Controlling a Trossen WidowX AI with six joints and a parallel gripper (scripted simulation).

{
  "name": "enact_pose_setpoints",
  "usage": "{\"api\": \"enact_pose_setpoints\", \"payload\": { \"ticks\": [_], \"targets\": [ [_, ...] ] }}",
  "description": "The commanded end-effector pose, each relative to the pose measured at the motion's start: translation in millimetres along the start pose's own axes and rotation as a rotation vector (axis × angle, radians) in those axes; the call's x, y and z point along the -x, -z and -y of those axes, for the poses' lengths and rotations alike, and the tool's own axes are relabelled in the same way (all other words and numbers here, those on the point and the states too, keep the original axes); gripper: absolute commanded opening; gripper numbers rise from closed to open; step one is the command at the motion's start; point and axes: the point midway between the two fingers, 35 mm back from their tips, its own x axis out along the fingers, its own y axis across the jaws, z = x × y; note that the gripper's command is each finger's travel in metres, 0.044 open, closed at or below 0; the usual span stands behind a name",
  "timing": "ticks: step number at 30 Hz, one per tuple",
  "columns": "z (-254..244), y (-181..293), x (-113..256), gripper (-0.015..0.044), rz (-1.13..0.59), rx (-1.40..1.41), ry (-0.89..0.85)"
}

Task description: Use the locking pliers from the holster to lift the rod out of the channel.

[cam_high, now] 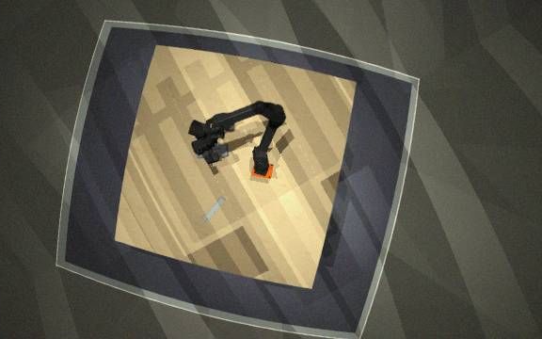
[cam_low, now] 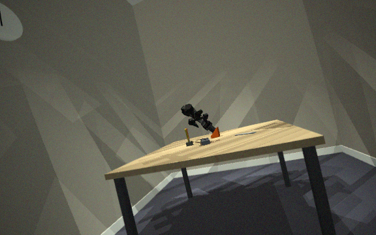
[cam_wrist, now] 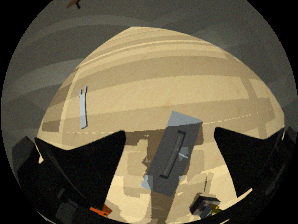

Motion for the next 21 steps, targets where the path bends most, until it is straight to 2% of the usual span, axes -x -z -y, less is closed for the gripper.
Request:
{"api": "enact_pose_setpoints", "payload": {
  "ticks": [1, 3, 21],
  "targets": [
    [-64.2, 39.1, 12.6, 0.0440, -0.583, 0.989, -0.286],
    [-66.5, 41.4, 18.0, 0.0440, -0.646, 1.106, -0.319],
    [-66.6, 41.4, 18.3, 0.0440, -0.648, 1.111, -0.320]
  ]
}}
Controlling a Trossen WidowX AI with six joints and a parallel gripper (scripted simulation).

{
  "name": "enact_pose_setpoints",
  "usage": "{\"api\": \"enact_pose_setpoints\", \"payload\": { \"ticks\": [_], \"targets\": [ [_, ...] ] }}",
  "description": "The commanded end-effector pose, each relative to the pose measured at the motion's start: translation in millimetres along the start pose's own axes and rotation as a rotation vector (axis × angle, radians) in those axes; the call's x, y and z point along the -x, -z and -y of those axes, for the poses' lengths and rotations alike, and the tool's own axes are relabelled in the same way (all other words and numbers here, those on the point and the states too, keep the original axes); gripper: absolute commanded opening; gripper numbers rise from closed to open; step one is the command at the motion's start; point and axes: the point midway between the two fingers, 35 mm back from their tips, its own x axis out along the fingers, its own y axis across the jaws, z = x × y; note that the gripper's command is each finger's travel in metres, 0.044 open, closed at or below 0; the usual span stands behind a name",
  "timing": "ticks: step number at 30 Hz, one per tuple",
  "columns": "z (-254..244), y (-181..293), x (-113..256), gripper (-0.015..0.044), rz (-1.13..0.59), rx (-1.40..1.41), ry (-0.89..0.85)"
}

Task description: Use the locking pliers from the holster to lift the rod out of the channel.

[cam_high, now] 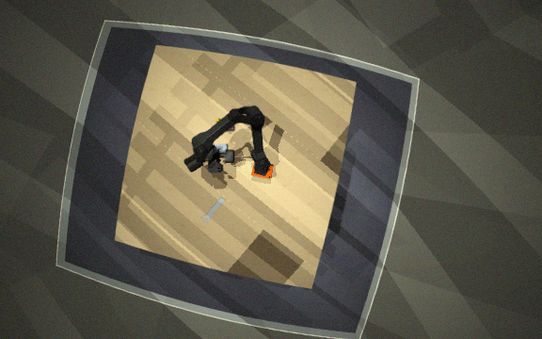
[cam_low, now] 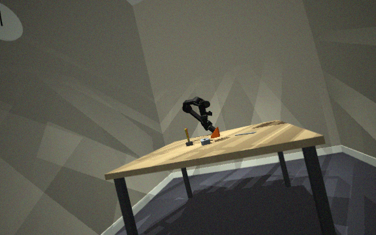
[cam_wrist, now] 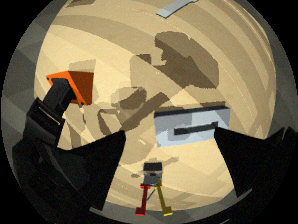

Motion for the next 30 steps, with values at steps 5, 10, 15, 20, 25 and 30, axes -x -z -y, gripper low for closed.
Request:
{"api": "enact_pose_setpoints", "payload": {
  "ticks": [5, 10, 15, 20, 25, 30],
  "targets": [
    [-2, 4, 1, 0.0440, -0.018, 0.031, -0.008],
    [-15, 32, 2, 0.0440, -0.020, 0.032, -0.009],
    [-23, 47, 2, 0.0440, -0.021, 0.032, -0.010],
    [-23, 63, 2, 0.0440, -0.021, 0.032, -0.010],
    [-22, 95, 3, 0.0440, -0.023, 0.032, -0.010],
    [-22, 108, 3, 0.0440, -0.024, 0.031, -0.010]
  ]
}}
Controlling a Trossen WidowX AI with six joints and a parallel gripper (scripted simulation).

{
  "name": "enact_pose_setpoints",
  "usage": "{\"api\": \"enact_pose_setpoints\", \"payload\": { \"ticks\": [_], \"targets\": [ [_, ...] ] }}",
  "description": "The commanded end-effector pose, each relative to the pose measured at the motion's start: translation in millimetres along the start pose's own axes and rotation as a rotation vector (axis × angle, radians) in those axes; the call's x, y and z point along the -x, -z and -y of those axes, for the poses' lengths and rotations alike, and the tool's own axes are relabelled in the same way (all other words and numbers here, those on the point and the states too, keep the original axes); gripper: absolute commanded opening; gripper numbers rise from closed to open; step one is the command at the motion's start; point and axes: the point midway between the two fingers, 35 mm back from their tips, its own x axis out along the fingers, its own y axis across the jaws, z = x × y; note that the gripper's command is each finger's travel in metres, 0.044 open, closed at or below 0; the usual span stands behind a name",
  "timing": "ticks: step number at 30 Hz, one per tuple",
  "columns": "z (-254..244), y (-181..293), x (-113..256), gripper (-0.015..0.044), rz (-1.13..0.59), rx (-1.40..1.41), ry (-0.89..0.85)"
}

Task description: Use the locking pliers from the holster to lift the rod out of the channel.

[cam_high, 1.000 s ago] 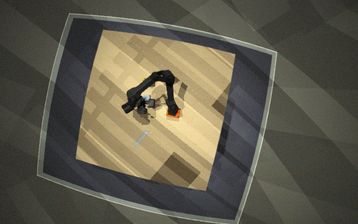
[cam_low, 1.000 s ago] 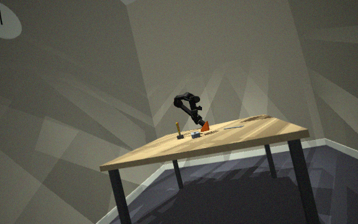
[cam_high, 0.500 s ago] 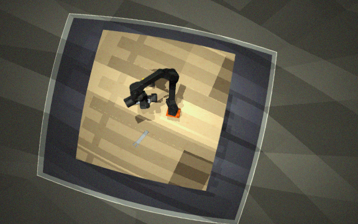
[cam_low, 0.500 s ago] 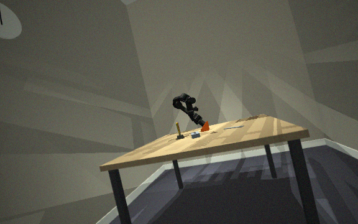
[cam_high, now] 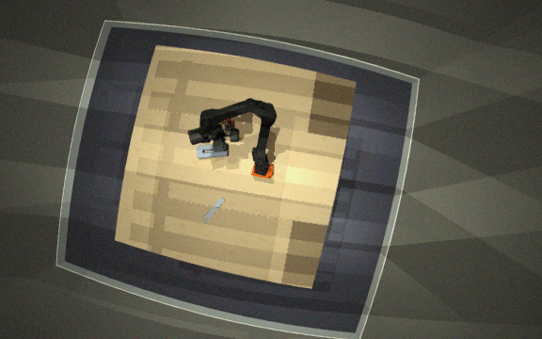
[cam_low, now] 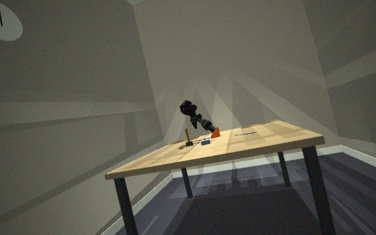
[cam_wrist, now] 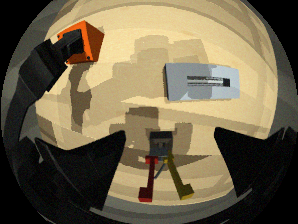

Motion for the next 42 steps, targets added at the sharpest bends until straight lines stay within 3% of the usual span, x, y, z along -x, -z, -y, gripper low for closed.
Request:
{"api": "enact_pose_setpoints", "payload": {
  "ticks": [1, 30, 42],
  "targets": [
    [-1, 12, 2, 0.0440, -0.002, 0.001, 0.007],
    [-2, 94, -6, 0.0440, -0.006, -0.002, 0.010],
    [-1, 96, -9, 0.0440, -0.006, -0.002, 0.010]
  ]
}}
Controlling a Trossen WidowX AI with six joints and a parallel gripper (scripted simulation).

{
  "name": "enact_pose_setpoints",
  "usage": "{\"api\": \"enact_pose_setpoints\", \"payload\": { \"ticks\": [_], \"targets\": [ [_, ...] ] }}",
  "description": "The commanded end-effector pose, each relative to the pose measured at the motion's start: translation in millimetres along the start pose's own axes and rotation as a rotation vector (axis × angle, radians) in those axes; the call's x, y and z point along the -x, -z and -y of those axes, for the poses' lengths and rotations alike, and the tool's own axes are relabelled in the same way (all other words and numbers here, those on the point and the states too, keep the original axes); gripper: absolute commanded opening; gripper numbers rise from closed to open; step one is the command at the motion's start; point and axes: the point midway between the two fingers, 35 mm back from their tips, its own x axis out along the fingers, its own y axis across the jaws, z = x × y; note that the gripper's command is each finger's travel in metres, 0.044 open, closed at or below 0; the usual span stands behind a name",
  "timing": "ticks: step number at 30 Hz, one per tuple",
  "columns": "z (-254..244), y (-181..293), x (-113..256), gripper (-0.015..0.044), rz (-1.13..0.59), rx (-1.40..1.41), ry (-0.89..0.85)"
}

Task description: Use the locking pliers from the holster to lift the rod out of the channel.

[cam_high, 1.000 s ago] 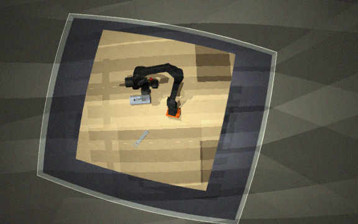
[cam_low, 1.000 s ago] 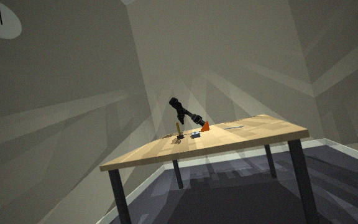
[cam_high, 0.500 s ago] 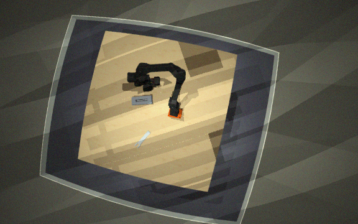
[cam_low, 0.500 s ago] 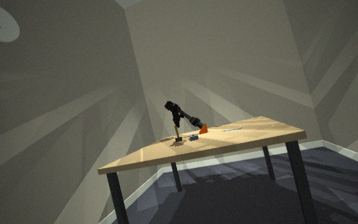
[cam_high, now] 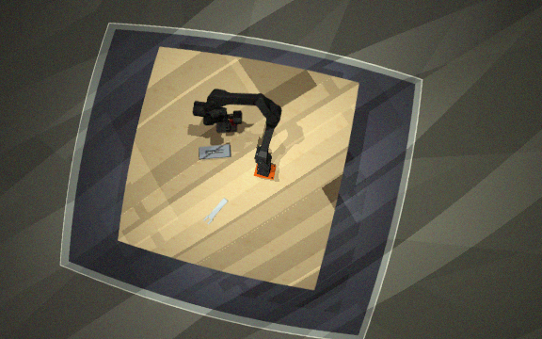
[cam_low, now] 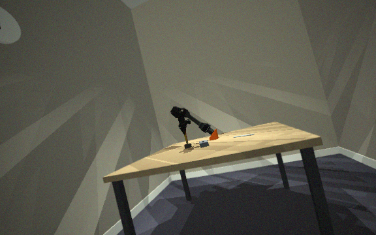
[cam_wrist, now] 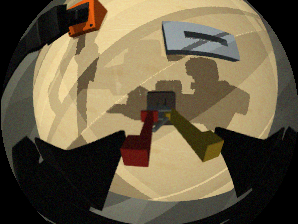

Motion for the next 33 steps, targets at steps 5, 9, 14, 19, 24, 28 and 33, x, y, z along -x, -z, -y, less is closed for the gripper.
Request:
{"api": "enact_pose_setpoints", "payload": {
  "ticks": [5, 9, 14, 19, 24, 28, 33],
  "targets": [
    [0, 2, -10, 0.0440, -0.003, -0.001, 0.003],
    [0, 2, -16, 0.0440, -0.003, -0.002, 0.004],
    [0, 2, -24, 0.0440, -0.004, -0.002, 0.004],
    [0, 2, -28, 0.0439, -0.005, -0.002, 0.004],
    [0, 2, -28, 0.0432, -0.005, -0.002, 0.004],
    [0, 2, -28, 0.0427, -0.005, -0.002, 0.004],
    [0, 2, -28, 0.0420, -0.005, -0.002, 0.004]
  ]
}}
